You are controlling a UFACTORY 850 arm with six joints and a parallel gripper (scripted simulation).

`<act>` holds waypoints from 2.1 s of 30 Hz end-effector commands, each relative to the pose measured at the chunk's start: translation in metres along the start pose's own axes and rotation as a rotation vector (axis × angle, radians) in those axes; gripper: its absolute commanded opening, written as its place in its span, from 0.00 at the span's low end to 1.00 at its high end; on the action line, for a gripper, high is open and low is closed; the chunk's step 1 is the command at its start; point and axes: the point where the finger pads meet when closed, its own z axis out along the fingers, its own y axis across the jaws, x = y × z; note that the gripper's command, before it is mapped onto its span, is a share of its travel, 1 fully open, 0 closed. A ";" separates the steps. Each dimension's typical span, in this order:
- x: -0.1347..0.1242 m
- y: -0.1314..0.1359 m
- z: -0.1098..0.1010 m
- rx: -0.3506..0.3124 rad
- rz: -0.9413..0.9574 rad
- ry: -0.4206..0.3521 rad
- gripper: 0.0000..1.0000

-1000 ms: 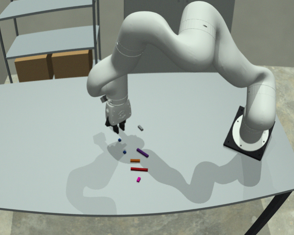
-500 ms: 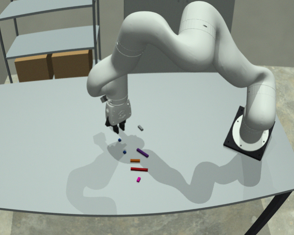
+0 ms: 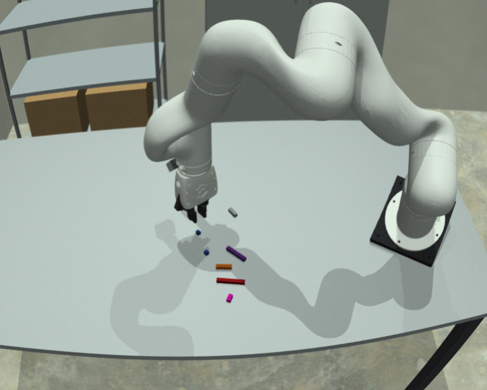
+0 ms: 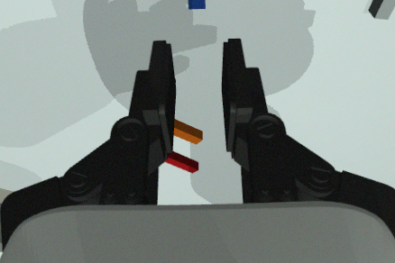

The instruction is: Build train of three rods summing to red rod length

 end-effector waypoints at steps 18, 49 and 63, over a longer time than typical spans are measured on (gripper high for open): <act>0.001 0.000 0.023 0.001 -0.001 0.002 0.24; 0.001 0.000 0.049 0.001 -0.001 0.002 0.24; 0.001 0.000 0.049 0.001 -0.001 0.002 0.24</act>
